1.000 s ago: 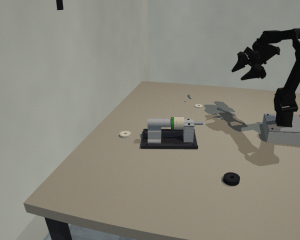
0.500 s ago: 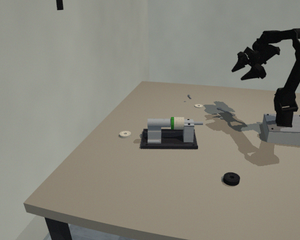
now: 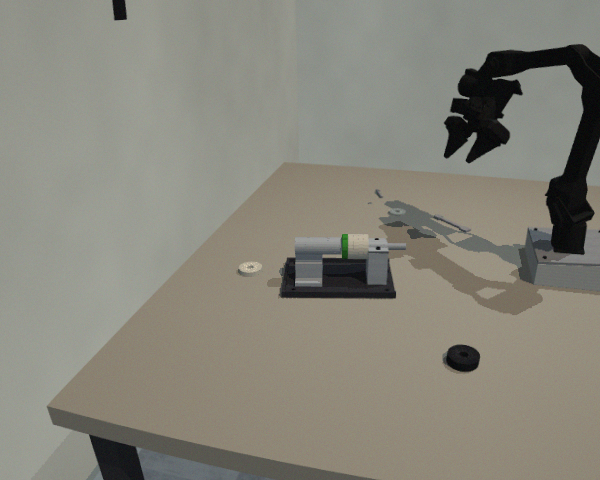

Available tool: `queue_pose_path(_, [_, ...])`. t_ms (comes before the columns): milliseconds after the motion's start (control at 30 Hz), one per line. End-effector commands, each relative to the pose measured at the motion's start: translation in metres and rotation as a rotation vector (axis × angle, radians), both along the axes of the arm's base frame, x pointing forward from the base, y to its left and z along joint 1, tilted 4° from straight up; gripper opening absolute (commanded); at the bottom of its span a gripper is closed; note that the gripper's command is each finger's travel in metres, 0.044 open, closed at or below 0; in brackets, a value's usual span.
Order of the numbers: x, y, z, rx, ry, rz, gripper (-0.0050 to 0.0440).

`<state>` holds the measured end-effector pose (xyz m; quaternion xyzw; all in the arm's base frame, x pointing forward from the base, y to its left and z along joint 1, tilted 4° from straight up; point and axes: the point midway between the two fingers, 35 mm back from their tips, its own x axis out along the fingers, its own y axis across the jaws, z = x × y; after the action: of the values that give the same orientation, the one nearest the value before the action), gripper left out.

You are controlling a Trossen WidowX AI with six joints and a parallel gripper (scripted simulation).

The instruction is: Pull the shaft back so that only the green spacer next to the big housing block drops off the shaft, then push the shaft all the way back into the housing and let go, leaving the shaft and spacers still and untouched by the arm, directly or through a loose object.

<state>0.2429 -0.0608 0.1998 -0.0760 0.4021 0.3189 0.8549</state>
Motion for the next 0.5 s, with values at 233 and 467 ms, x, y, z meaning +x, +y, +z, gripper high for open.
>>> queue_pose_path(233, [0.053,0.051,-0.012,-0.082,0.373,-0.043,0.0440])
queue_pose_path(467, [0.085,0.107,-0.023,-0.229,0.518,-0.119,0.0440])
